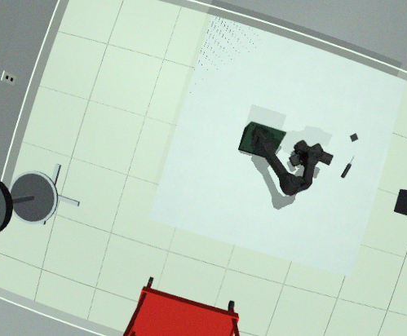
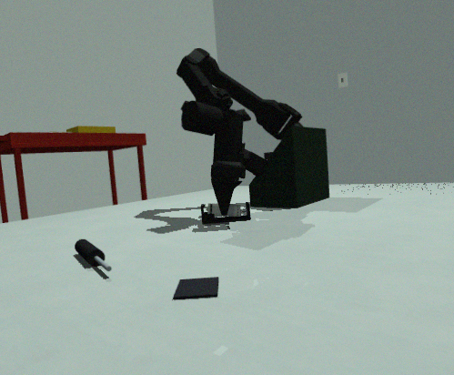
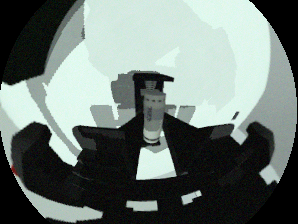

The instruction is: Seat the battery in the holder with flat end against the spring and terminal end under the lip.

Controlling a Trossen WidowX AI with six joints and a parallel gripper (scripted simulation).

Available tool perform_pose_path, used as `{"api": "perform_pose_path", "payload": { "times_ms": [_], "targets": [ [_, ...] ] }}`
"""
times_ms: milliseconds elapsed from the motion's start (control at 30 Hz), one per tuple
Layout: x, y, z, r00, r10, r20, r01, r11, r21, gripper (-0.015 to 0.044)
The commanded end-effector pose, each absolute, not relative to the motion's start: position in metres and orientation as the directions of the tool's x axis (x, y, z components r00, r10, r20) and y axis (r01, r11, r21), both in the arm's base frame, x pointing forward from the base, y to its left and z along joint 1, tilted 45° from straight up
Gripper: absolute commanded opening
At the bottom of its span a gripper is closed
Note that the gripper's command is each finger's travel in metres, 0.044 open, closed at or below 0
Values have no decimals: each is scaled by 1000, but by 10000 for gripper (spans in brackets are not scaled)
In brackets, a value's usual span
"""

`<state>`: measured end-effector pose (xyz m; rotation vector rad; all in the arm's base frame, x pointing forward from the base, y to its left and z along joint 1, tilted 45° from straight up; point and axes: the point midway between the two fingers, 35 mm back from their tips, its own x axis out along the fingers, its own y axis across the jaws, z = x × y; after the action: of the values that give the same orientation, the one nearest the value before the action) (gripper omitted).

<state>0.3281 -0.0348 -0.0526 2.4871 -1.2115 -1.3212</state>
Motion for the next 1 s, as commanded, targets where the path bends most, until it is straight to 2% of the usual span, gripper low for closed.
{"api": "perform_pose_path", "payload": {
  "times_ms": [0, 467, 967],
  "targets": [
    [325, -35, -56, 287, -656, -698, -605, -689, 399, 86],
    [321, -39, -56, 196, -612, -766, -604, -691, 397, 86],
    [326, -42, -53, 191, -601, -776, -604, -696, 390, 86]
  ]
}}
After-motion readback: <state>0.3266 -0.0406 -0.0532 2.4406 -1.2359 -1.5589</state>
